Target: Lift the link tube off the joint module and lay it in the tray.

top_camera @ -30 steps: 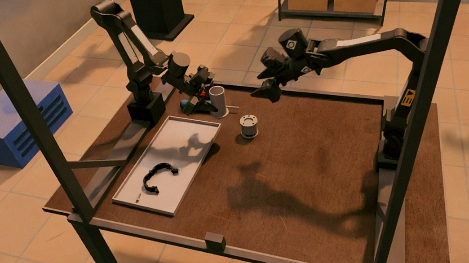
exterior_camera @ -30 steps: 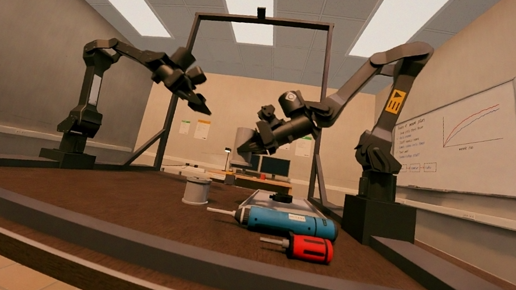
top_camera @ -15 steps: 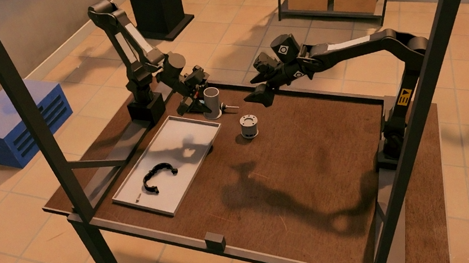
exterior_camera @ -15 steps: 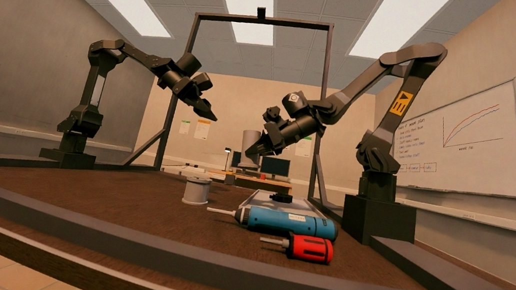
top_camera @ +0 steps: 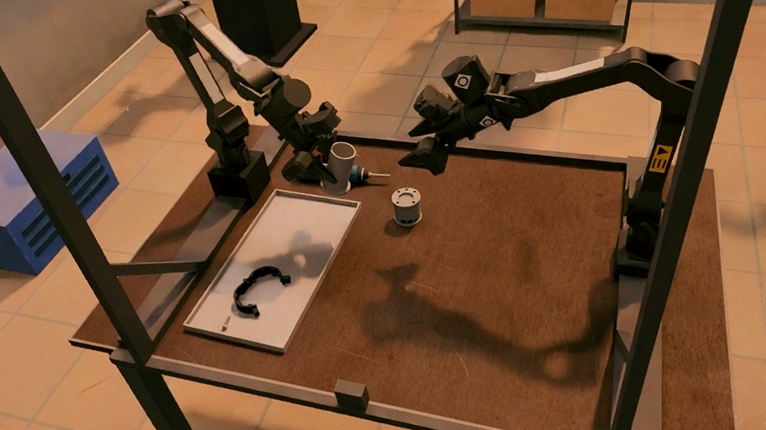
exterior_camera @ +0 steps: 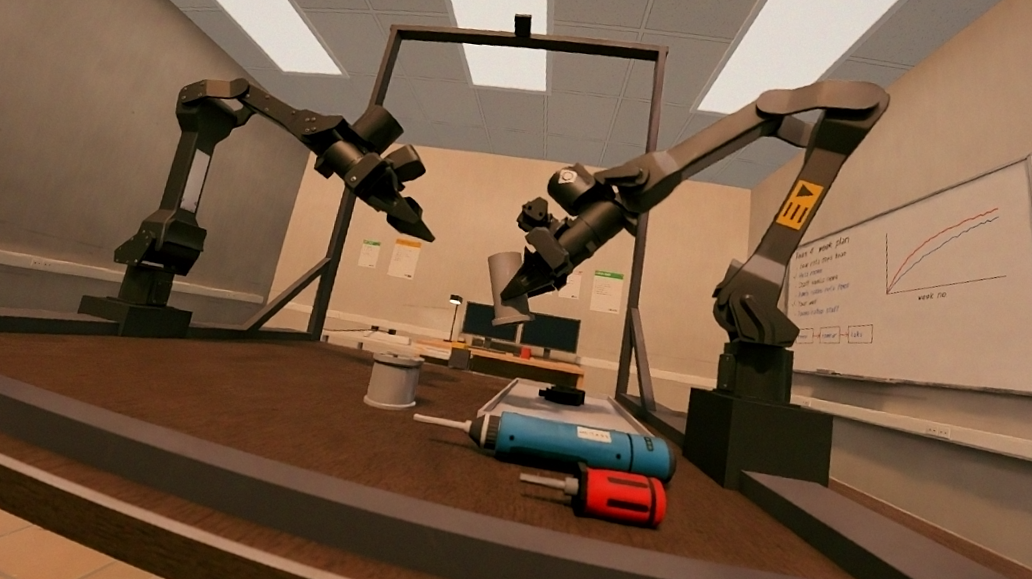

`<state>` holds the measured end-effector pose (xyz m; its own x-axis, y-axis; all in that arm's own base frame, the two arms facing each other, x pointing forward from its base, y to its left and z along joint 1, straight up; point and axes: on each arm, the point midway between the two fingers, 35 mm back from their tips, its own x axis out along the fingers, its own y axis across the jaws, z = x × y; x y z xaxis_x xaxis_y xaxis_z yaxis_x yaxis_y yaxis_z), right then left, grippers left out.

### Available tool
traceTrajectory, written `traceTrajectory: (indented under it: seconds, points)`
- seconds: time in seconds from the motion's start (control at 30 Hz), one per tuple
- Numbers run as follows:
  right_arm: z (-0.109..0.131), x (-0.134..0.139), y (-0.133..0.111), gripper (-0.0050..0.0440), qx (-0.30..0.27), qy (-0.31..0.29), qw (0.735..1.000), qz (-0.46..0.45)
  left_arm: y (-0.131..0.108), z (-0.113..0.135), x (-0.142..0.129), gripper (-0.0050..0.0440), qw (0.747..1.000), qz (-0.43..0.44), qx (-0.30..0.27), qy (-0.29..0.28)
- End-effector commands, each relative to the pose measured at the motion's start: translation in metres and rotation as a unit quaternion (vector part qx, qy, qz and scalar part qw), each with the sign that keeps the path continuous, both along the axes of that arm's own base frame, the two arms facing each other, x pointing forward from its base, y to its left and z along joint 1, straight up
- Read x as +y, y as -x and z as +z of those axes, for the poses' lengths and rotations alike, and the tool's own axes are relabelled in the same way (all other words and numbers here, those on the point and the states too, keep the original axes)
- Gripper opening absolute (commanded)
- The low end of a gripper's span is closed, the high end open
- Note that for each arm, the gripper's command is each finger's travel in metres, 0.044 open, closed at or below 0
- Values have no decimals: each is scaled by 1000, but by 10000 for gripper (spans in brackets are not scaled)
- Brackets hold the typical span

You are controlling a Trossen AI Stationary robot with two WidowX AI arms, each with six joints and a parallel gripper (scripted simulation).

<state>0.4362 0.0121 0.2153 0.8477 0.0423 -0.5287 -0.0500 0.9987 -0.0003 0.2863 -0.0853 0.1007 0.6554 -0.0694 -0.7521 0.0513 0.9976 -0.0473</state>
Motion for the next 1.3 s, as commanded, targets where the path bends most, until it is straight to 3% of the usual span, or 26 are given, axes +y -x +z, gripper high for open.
traceTrajectory:
  seconds: [0.0,0.1,0.17,0.33,0.67,0.73,0.97,1.27]
  points:
    - [12,0,0,440,-15,0,1000,0,0,9,-7,212,999,-2,48,4]
    - [12,0,0,440,-15,0,1000,0,5,5,-8,212,996,-1,91,-1]
    - [12,0,0,440,-15,0,1000,0,5,5,-8,212,996,-1,91,-1]
    - [12,0,0,440,-15,0,1000,0,20,-3,-10,212,982,-3,191,-11]
    - [12,0,0,440,-15,0,1000,0,45,-14,-17,212,929,-10,368,-24]
    - [12,0,0,440,-15,0,1000,0,45,-14,-17,212,929,-10,368,-24]
    - [12,0,0,440,-15,0,1000,0,72,-21,-20,212,859,-9,511,-36]
    - [12,0,0,440,-15,0,1000,0,81,-27,-24,212,808,-10,587,-38]
